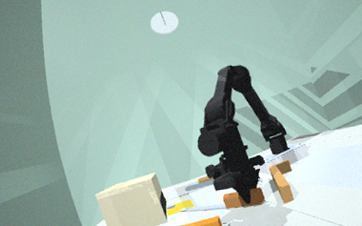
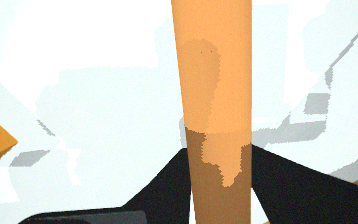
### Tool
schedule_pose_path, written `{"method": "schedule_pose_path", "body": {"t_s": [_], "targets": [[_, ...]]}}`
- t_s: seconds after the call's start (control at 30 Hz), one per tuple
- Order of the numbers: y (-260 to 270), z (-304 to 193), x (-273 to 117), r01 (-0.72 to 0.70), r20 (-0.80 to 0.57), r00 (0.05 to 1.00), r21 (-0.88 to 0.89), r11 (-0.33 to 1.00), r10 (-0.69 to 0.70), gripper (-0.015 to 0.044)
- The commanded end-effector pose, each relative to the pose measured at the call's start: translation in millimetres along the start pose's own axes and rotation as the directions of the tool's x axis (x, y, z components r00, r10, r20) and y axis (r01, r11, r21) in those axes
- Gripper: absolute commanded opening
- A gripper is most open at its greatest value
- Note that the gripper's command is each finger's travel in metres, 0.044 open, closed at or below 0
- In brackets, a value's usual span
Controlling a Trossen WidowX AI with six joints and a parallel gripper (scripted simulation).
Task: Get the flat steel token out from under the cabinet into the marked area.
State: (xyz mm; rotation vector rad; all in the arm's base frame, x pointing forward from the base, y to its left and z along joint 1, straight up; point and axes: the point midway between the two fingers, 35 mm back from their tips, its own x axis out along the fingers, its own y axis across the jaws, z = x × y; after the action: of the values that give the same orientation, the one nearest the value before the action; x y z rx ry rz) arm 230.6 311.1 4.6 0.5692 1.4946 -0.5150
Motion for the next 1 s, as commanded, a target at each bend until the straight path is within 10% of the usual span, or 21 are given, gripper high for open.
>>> {"method": "schedule_pose_path", "body": {"t_s": [0.0,0.97], "targets": [[1.2,5.8,-0.9,-0.004,0.004,1.0,-0.002,1.0,0.004,0.0],[3.6,48.2,-1.2,-0.004,0.008,1.0,-0.002,1.0,0.004,0.0]]}}
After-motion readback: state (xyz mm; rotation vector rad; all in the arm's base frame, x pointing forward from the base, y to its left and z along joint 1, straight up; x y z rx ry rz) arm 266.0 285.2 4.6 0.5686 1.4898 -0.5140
